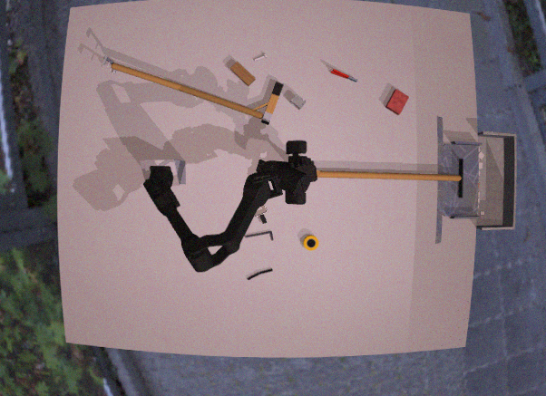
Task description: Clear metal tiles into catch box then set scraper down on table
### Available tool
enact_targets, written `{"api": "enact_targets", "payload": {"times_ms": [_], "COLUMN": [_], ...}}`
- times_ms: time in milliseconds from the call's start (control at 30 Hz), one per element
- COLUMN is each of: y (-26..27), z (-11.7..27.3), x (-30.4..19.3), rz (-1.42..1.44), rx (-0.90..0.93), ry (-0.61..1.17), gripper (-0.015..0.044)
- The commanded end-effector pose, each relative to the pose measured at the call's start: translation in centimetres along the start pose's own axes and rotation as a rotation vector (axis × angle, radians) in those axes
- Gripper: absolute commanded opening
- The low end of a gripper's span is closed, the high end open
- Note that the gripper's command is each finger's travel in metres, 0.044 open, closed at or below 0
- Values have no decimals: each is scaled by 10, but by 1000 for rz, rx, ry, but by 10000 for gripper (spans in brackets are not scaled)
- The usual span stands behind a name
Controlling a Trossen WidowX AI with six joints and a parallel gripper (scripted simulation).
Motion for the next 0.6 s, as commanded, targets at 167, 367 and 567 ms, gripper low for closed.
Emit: {"api": "enact_targets", "payload": {"times_ms": [167, 367, 567], "y": [2, 4, 6], "z": [12, 17, 23], "x": [-8, -15, -22], "rz": [-6, -6, -6], "rx": [-4, -4, -4], "ry": [-9, -10, -10], "gripper": [0, 0, 0]}}
Point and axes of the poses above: the point midway between the two fingers, 35 mm back from their tips, its own z axis back along the fingers, its own y axis across the jaws, x = y × z, the point moved 6 cm from there along z, back along the fingers, and after that the axes turned 15 degrees about z, right-handed, at the moved point
